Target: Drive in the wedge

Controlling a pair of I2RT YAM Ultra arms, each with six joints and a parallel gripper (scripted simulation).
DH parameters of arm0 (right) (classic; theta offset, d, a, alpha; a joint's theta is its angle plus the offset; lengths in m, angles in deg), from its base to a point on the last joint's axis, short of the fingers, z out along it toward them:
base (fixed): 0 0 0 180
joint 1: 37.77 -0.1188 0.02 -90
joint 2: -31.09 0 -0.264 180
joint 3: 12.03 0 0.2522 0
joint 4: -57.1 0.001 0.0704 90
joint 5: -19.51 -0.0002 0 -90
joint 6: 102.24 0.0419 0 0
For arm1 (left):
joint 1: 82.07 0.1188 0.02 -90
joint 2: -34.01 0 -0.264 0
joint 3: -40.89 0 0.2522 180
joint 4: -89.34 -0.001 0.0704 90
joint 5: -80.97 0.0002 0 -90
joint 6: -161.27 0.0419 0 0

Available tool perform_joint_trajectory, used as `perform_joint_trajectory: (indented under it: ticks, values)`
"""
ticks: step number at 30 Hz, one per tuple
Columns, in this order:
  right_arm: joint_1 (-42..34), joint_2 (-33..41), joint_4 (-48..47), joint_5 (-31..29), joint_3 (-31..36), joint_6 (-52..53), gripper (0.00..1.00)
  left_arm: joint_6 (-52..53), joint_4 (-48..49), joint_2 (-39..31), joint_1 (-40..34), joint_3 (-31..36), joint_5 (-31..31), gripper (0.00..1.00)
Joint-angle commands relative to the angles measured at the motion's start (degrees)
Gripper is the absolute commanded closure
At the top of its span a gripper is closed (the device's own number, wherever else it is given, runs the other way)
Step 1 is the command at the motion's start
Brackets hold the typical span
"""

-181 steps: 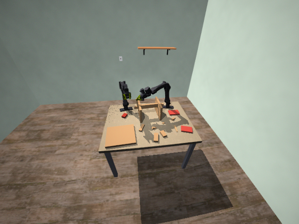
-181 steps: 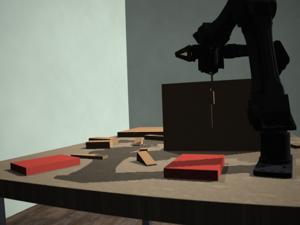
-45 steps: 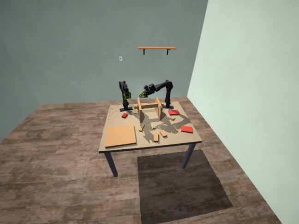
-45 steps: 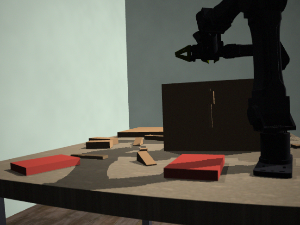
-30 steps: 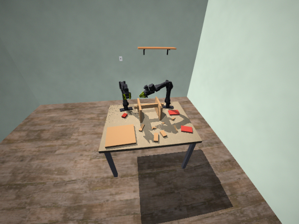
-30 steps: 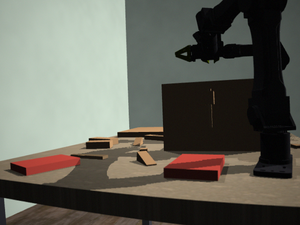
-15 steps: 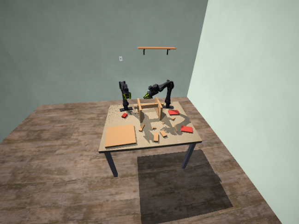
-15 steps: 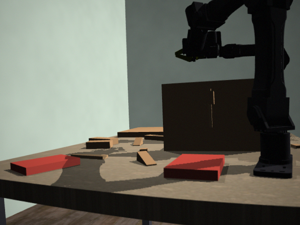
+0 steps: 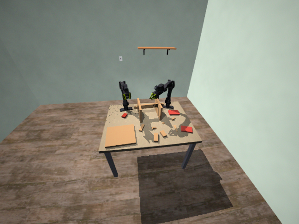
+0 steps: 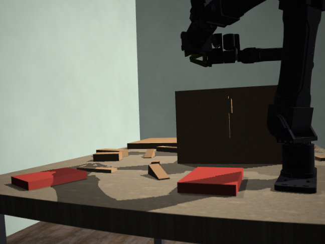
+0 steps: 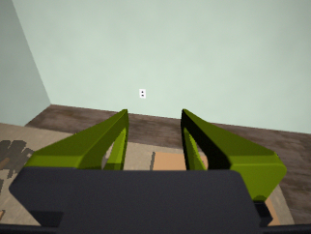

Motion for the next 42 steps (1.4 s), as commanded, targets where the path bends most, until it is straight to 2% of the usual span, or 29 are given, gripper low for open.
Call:
perform_joint_trajectory:
  ticks: [1, 42]
  values:
    - [0.6, 1.4, 0.1, 0.2, -0.8, 0.3, 0.57, -1.0, 2.6, -2.5, 1.9, 1.0, -1.7, 0.78]
    - [0.6, 1.4, 0.1, 0.2, -0.8, 0.3, 0.57, -6.7, 11.9, -19.8, 30.5, 15.0, -15.9, 0.78]
